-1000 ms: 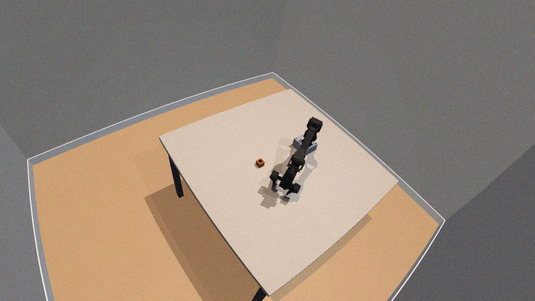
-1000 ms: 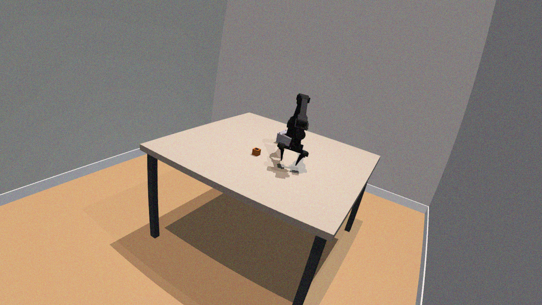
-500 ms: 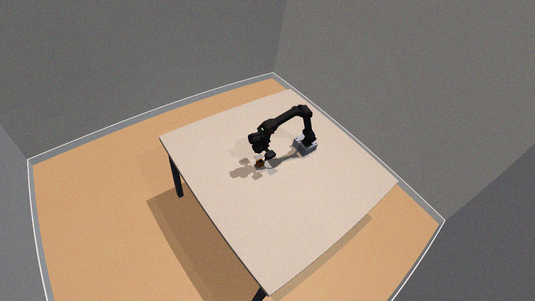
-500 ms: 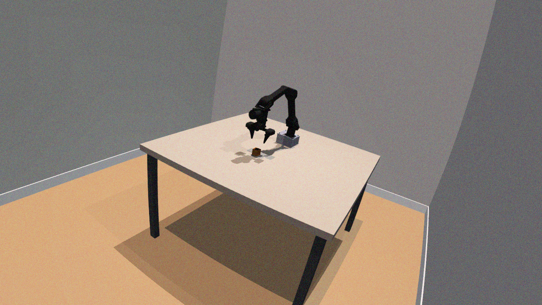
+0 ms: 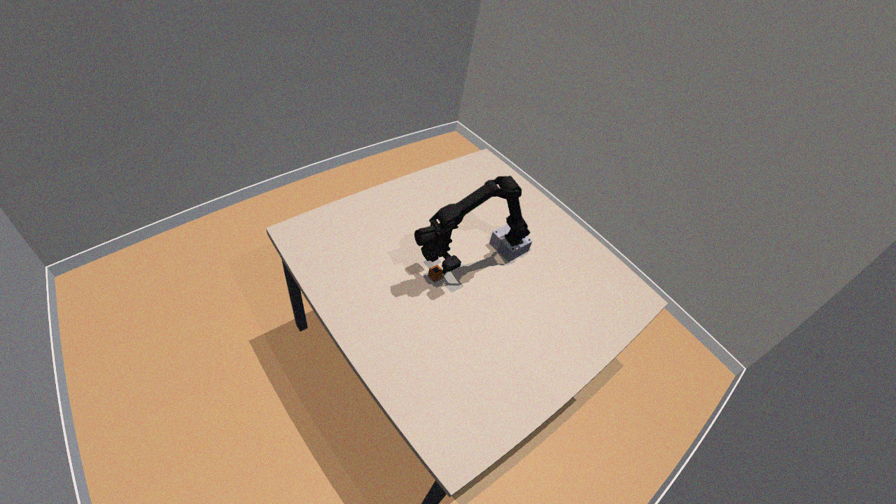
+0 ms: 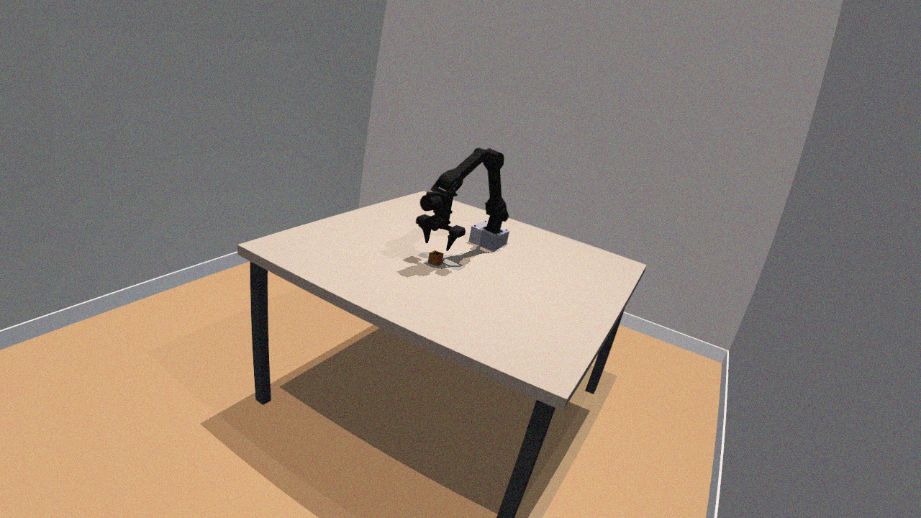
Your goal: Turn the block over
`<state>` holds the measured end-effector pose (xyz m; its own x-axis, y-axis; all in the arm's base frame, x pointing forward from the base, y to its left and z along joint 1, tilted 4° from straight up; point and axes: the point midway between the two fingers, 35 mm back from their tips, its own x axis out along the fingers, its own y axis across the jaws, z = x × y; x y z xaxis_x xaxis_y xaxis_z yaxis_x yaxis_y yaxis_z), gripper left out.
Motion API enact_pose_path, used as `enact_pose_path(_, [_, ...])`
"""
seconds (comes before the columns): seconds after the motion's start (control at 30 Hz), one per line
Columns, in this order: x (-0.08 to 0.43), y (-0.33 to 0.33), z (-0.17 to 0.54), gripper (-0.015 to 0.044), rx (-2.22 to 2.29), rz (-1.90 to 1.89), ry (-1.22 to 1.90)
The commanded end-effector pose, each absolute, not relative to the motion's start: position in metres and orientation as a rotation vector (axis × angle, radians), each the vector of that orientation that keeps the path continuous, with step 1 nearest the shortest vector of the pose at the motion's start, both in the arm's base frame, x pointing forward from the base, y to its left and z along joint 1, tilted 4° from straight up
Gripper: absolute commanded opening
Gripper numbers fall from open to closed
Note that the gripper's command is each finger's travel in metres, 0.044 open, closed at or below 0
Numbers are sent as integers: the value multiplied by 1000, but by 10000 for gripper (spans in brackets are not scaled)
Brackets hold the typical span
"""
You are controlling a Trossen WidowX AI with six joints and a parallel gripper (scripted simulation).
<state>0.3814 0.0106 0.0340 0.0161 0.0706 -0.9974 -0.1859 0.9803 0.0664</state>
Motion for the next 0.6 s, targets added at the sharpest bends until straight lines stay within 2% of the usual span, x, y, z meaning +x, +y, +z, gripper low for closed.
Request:
enact_pose_path(0.0, [380,12,24,440,-87,200,1549])
enact_pose_path(0.57, [381,14,0,440,-85,199,1549])
